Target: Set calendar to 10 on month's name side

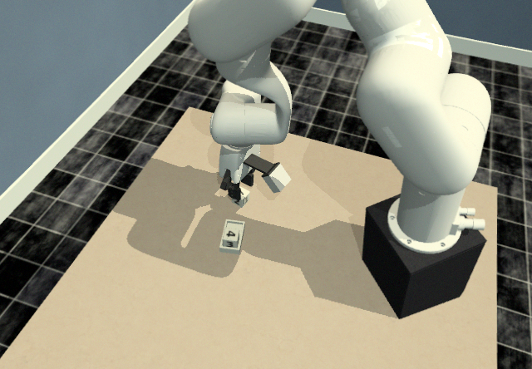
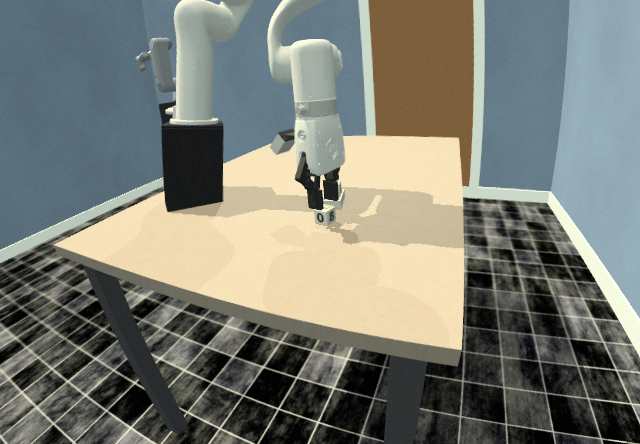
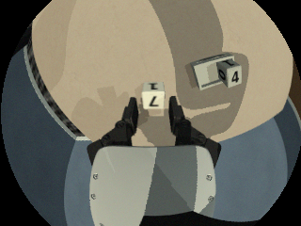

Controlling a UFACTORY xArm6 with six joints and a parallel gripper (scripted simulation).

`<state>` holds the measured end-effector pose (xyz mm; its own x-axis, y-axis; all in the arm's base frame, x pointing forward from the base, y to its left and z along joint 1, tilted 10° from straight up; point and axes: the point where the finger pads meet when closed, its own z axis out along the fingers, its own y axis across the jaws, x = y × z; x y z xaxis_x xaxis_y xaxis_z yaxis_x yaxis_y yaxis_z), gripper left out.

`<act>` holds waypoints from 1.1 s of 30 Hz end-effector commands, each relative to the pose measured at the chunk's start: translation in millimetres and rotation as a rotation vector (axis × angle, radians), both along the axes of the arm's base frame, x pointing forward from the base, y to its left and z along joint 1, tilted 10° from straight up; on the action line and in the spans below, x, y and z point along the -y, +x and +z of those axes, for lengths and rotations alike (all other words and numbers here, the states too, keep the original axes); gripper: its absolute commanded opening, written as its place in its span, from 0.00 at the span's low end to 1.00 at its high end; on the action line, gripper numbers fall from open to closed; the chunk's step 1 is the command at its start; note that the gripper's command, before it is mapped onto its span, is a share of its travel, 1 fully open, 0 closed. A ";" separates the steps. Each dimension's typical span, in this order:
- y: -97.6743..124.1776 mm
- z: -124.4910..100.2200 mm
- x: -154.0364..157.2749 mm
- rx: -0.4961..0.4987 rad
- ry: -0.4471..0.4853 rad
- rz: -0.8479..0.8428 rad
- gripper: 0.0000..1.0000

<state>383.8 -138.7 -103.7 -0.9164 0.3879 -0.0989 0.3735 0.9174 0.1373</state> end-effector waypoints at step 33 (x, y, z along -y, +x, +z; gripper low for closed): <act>5.2 -26.9 -2.0 0.003 -0.001 0.000 0.49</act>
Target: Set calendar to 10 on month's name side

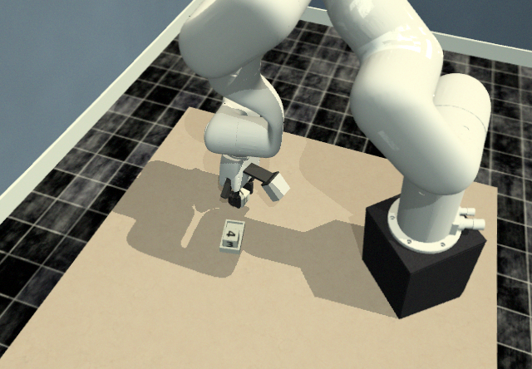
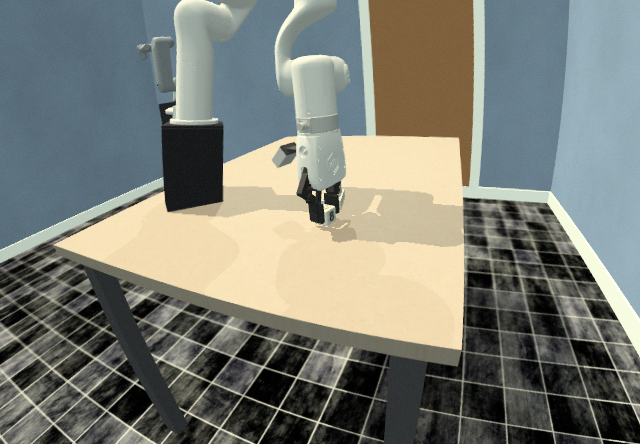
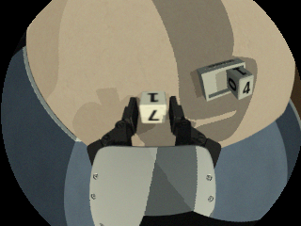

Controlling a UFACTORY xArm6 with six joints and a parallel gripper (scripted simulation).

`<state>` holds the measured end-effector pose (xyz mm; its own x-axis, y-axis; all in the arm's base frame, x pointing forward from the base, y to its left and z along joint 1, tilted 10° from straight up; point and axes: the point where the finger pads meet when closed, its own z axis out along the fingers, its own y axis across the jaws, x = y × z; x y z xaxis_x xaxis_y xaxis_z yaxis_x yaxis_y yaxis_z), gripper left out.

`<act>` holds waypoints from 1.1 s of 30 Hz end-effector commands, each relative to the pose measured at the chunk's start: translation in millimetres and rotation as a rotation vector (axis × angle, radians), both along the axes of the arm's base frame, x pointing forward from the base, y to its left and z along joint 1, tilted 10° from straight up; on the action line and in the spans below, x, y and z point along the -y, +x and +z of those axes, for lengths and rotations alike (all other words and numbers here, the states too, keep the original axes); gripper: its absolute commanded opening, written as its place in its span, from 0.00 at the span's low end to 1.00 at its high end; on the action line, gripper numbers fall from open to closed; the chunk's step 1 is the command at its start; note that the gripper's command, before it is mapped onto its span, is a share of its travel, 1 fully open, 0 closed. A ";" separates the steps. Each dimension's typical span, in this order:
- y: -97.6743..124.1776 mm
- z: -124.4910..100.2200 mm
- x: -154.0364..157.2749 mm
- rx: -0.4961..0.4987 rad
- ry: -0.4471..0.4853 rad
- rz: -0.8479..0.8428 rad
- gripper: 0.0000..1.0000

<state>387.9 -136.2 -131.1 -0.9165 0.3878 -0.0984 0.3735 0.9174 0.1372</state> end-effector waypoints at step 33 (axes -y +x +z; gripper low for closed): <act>1.1 0.6 0.5 0.003 -0.001 0.000 0.29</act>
